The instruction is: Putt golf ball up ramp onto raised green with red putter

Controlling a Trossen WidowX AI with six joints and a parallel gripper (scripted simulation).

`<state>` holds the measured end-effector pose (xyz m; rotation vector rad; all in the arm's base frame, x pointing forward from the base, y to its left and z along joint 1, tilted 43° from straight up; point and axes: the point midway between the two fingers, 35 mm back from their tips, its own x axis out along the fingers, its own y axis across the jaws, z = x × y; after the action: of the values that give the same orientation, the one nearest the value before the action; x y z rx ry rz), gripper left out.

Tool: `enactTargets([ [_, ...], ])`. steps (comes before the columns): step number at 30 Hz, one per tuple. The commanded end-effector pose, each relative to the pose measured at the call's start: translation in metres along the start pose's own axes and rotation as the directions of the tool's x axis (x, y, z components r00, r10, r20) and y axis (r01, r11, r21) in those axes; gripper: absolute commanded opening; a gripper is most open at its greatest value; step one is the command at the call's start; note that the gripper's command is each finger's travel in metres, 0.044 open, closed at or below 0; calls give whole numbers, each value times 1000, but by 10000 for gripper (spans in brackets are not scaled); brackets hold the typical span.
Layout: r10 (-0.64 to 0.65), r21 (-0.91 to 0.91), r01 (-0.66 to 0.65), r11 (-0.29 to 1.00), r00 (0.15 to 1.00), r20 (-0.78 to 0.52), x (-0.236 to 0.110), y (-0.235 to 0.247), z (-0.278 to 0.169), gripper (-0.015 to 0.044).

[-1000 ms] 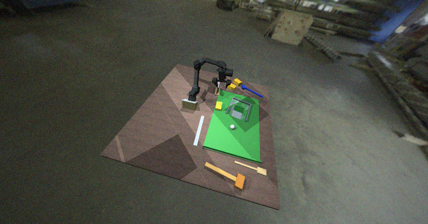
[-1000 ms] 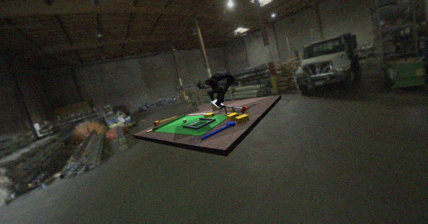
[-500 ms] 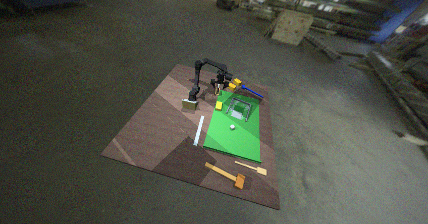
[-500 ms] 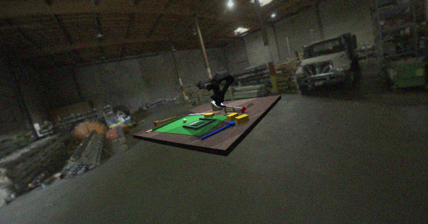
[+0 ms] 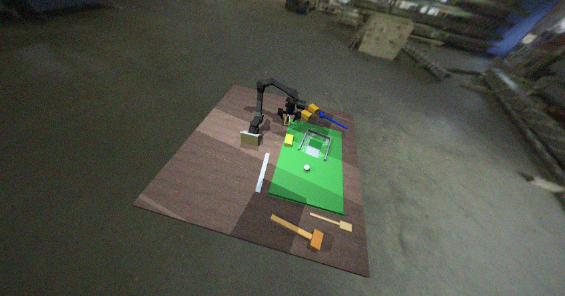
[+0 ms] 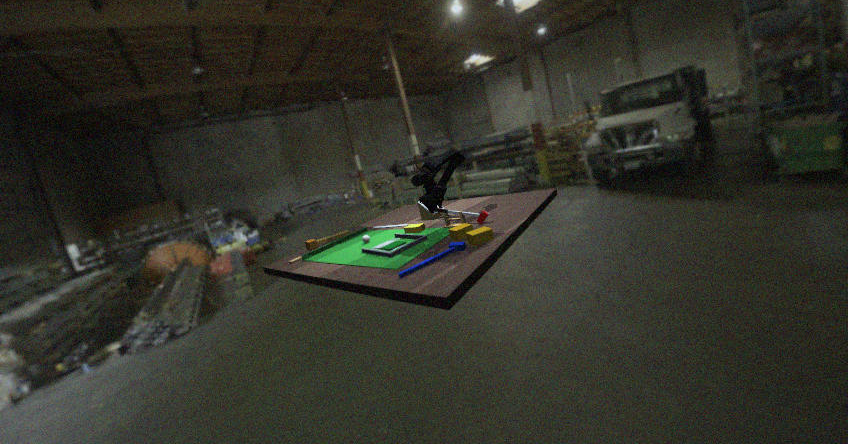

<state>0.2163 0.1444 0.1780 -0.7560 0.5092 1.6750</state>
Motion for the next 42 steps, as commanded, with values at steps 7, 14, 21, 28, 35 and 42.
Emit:
enactTargets([
  [7,-3,5,3,1000,1000,5,11,0,0,440],
  [14,-3,5,3,1000,1000,5,22,0,0,440],
  [21,-3,5,3,1000,1000,6,29,0,0,440],
  [28,-3,-2,3,1000,1000,3,26,0,0,256],
  [35,-3,-2,3,1000,1000,3,26,0,0,72],
  [42,-3,-2,3,1000,1000,3,26,0,0,0],
])
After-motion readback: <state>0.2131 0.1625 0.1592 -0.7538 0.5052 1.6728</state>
